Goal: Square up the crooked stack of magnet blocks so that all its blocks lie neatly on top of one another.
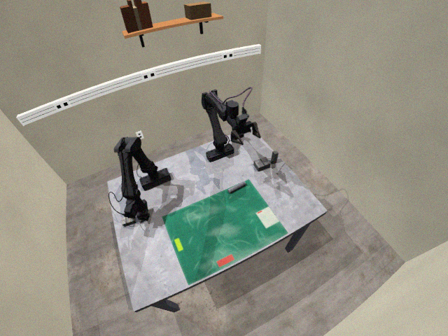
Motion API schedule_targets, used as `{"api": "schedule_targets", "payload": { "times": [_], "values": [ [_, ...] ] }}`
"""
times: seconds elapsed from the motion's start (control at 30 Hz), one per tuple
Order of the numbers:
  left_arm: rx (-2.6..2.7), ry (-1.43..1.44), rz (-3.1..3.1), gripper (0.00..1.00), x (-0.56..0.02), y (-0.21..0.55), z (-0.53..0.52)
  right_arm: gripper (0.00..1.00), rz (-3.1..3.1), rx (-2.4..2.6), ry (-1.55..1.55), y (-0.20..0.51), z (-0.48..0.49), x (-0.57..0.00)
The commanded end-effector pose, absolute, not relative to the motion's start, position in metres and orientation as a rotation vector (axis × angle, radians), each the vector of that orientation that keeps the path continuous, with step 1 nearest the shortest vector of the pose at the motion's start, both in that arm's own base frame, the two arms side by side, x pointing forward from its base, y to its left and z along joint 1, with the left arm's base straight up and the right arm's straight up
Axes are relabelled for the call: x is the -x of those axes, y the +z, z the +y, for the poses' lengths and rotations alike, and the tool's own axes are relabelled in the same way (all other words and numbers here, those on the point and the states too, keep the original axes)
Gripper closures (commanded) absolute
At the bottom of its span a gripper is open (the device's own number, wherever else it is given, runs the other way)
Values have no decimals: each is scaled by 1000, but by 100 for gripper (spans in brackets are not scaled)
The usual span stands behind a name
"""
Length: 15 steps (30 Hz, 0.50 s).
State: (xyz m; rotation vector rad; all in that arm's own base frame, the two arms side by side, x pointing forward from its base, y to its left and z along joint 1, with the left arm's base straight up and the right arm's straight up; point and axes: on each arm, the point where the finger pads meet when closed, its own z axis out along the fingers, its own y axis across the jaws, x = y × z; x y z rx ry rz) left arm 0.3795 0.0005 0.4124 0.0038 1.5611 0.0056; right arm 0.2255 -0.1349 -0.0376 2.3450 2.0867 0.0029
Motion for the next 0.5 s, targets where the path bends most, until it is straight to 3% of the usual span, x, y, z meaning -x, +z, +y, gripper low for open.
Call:
{"api": "schedule_targets", "payload": {
  "times": [0.0, 0.1, 0.13, 0.47],
  "values": [
    [-8, 2, 1471, 0, -371, 449, 0, 38, 2037, -2293, 5, -18, -149, -239],
    [-8, 2, 1471, 0, -371, 449, 0, 38, 2037, -2294, 4, -18, -149, -239],
    [-8, 2, 1471, 0, -371, 449, 0, 68, 2046, -2265, 15, -25, -149, -248],
    [-8, 2, 1471, 0, -371, 449, 0, 68, 2039, -2272, 14, -25, -151, -247]
  ]
}}
